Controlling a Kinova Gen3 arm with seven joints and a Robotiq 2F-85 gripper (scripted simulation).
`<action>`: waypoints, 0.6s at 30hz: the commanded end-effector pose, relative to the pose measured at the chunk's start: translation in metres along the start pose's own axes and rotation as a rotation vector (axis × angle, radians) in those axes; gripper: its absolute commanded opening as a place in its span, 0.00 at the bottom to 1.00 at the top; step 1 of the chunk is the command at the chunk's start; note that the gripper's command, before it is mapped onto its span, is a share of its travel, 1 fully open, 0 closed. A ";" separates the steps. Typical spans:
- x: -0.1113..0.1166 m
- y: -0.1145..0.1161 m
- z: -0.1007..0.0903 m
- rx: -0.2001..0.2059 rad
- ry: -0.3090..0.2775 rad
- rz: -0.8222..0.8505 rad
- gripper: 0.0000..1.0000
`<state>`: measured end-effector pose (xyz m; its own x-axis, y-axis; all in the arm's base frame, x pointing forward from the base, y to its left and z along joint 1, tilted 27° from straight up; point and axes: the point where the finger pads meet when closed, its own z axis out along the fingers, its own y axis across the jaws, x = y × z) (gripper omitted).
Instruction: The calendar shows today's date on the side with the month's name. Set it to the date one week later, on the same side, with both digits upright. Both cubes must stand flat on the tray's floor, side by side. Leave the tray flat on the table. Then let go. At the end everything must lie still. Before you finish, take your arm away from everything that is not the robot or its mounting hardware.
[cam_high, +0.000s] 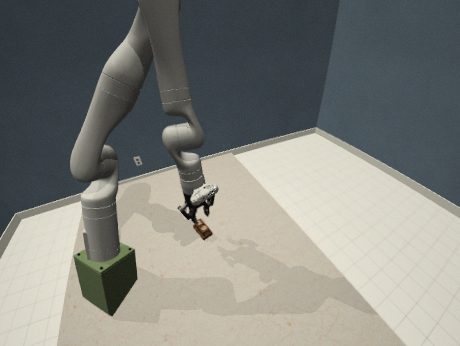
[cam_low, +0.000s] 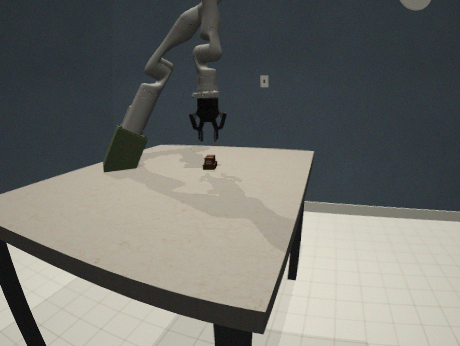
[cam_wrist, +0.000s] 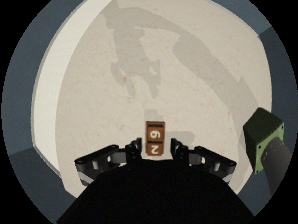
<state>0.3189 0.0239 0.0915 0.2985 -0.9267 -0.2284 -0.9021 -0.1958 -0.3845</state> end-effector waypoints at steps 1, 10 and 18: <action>0.000 0.000 0.000 0.001 0.000 0.000 0.48; 0.000 0.000 0.002 0.000 0.000 0.000 0.48; 0.000 0.000 0.007 0.000 0.000 0.000 0.48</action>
<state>0.3221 0.0251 0.0871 0.2986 -0.9273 -0.2260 -0.9016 -0.1964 -0.3854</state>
